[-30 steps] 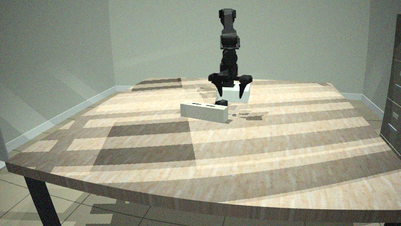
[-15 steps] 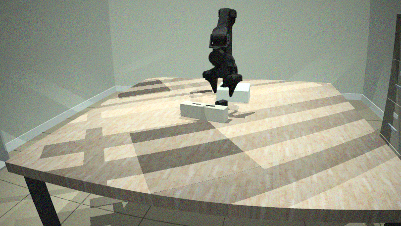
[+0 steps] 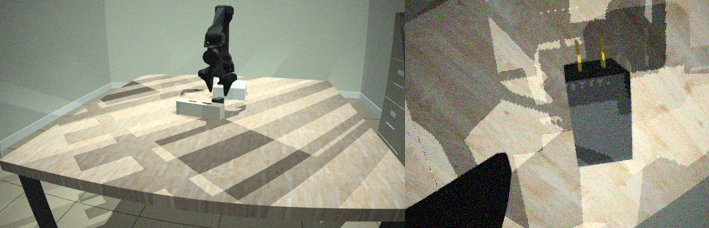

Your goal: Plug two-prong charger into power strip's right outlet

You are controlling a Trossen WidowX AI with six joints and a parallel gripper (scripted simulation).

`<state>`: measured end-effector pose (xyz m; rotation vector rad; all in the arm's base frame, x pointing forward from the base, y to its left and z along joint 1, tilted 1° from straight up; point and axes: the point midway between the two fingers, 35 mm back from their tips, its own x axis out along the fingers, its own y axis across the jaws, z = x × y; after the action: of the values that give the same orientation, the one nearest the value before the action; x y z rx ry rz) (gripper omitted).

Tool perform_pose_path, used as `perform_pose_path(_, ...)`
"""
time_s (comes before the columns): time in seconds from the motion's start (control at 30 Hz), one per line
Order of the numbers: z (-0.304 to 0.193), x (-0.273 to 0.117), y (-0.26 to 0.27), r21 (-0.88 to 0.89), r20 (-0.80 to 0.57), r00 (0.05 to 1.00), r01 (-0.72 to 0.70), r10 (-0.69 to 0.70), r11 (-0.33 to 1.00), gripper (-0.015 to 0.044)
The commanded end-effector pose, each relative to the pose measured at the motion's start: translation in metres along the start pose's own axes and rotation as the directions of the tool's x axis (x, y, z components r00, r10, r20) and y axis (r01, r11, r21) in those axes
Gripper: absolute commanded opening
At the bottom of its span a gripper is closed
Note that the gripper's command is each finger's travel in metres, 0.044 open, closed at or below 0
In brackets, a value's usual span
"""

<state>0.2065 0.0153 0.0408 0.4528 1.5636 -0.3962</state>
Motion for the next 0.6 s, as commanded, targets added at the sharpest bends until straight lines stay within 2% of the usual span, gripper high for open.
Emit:
perform_pose_path(0.0, -0.001, 0.005, 0.000, 0.007, -0.008, 1.000, -0.003, 0.003, 1.000, 0.0440)
perform_pose_path(0.57, 0.002, 0.031, 0.001, 0.007, -0.008, 1.000, -0.003, 0.003, 1.000, 0.0440)
